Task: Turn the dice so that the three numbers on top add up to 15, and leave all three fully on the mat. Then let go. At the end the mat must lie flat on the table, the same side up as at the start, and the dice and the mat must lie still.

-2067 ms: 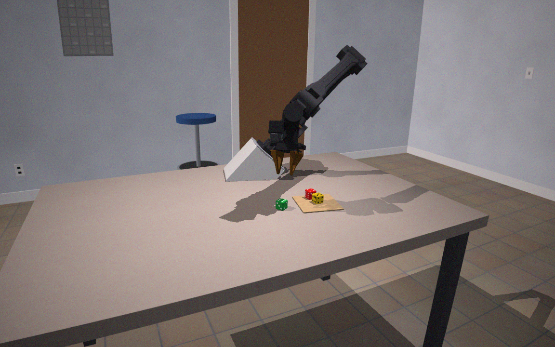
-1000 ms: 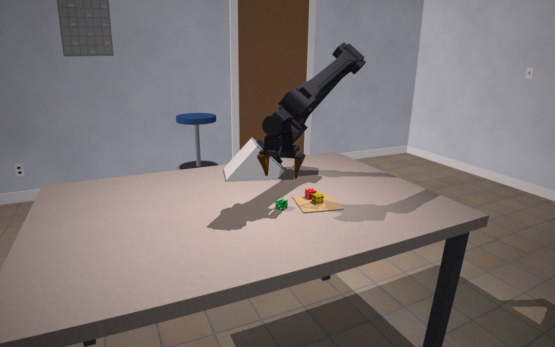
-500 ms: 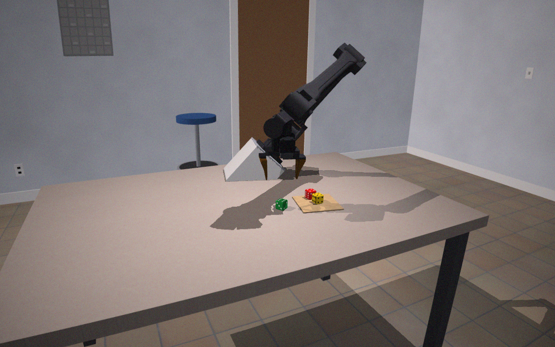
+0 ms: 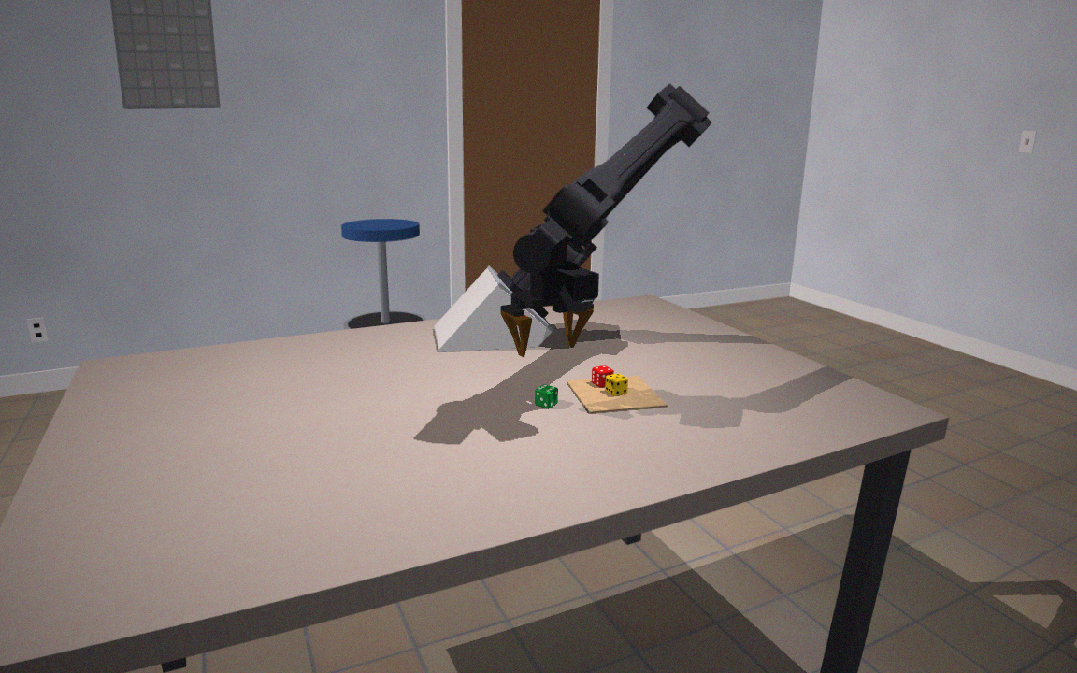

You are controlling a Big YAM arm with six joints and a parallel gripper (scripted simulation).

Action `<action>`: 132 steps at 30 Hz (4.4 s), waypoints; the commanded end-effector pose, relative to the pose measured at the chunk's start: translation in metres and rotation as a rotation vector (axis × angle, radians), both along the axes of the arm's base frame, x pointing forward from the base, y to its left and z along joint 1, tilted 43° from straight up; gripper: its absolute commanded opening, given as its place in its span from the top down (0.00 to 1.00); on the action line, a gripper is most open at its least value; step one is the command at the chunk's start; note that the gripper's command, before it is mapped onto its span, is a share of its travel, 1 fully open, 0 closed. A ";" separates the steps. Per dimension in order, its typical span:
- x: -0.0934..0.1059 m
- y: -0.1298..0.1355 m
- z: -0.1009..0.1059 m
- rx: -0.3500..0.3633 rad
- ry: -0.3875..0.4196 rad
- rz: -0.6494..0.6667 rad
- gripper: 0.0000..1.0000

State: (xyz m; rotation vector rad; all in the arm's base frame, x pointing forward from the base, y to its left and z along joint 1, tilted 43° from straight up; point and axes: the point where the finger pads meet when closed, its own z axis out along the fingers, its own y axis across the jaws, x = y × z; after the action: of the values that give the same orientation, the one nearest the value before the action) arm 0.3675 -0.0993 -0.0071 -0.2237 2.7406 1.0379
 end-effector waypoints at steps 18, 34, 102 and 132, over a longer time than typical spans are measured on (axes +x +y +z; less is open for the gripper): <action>0.008 0.007 0.000 -0.068 -0.312 0.338 0.55; 0.008 0.007 0.000 -0.068 -0.312 0.338 0.55; 0.011 0.040 -0.041 -0.058 -0.292 0.322 0.55; 0.009 0.044 -0.044 -0.053 -0.284 0.321 0.55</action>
State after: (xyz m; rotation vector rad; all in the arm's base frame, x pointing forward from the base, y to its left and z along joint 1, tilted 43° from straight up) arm 0.3739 -0.0606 -0.0462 -0.7802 2.5208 0.9048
